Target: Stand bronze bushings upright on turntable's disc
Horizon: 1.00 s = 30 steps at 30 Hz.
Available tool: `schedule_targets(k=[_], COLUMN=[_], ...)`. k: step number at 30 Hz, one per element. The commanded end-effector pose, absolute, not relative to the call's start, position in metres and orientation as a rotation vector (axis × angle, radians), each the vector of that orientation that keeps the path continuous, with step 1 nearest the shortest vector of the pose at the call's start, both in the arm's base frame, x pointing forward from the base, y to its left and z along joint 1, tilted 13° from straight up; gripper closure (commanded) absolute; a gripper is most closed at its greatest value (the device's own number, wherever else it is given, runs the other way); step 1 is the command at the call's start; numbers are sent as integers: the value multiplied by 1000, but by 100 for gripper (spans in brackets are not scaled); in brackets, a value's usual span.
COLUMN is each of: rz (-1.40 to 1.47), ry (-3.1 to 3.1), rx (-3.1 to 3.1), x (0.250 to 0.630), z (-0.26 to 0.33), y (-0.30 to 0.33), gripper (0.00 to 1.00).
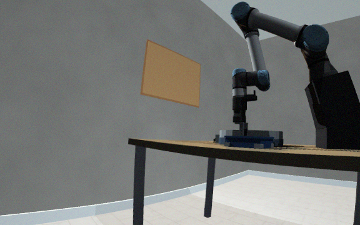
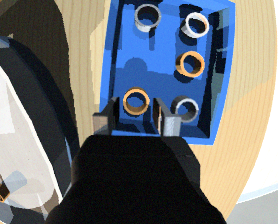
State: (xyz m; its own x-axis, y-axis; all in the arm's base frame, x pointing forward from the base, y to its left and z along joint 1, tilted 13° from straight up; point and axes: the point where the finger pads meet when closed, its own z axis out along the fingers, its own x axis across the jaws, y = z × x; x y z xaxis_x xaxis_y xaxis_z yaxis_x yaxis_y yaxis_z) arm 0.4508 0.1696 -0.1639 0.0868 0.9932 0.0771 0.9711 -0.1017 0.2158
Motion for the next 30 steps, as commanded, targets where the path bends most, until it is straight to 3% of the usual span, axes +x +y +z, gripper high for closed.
schedule_targets(k=[1,30], rz=[311,311], ry=[2028,2028], rx=[2232,2232], x=[452,456], z=[-166,-182], y=[170,171], gripper=[24,24])
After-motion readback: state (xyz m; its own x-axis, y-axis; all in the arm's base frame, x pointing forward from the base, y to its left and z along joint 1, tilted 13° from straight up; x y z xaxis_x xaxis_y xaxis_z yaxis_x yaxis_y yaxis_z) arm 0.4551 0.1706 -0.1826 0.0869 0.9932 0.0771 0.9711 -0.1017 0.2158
